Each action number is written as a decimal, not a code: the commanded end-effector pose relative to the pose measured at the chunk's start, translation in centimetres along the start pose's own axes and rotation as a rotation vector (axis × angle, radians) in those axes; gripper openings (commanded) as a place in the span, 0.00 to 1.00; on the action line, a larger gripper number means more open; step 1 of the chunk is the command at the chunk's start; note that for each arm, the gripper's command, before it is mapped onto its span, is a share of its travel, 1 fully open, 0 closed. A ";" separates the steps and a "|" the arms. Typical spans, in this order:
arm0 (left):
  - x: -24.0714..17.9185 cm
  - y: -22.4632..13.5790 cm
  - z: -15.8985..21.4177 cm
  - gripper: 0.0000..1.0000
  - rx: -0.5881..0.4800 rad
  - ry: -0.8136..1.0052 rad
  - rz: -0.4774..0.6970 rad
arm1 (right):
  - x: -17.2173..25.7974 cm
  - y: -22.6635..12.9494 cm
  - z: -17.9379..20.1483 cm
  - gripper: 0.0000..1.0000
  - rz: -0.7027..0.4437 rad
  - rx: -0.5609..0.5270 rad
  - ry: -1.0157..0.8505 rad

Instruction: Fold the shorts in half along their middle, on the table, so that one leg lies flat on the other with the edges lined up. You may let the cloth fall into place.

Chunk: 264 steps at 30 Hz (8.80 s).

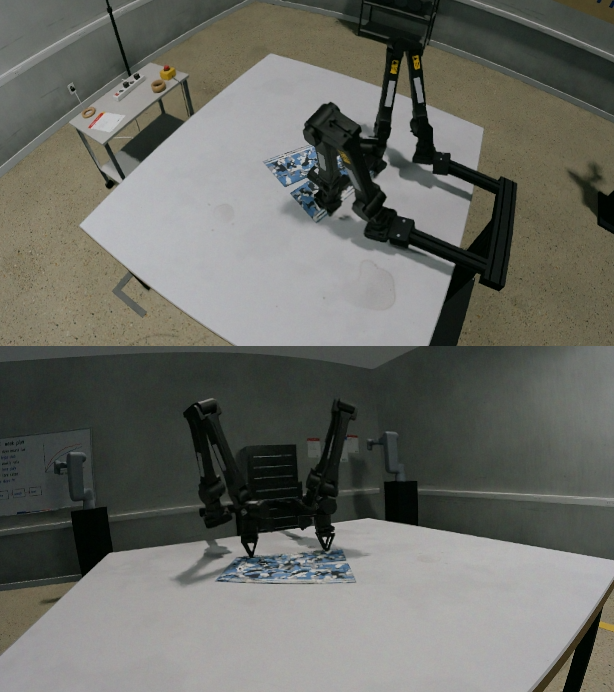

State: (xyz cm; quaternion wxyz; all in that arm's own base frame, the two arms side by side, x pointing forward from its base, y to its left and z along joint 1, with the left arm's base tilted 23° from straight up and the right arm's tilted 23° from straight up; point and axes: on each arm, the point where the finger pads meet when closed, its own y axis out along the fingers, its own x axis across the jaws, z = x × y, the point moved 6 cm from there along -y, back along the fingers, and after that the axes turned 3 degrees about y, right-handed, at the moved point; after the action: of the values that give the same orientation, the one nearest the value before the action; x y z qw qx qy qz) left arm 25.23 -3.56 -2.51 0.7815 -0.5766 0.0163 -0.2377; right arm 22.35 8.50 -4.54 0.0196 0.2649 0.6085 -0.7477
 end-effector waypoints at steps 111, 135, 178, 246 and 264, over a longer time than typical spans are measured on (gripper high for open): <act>3.4 2.2 0.8 0.00 0.015 -0.013 -0.088 | -2.2 2.2 -0.1 0.00 0.065 0.006 0.003; 8.0 -3.6 0.9 0.00 0.018 -0.030 -0.143 | -6.7 -2.4 -0.5 0.00 0.095 -0.003 0.015; 3.4 -3.8 0.9 0.00 0.022 -0.015 -0.131 | -1.6 -2.8 0.1 0.00 0.080 0.011 -0.009; 9.9 -8.1 -0.7 0.00 0.006 0.043 -0.053 | -4.0 -3.3 0.1 0.00 0.007 -0.008 0.072; 11.5 -9.9 -1.1 0.00 0.004 0.056 -0.058 | -5.0 -4.8 1.1 0.00 -0.047 0.020 0.053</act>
State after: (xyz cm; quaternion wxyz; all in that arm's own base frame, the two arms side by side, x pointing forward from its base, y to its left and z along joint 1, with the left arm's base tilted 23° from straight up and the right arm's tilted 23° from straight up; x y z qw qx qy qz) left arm 29.12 -9.49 5.74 0.7837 -0.5660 0.0618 -0.2482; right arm 24.51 7.33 2.05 -0.0199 0.2795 0.6109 -0.7405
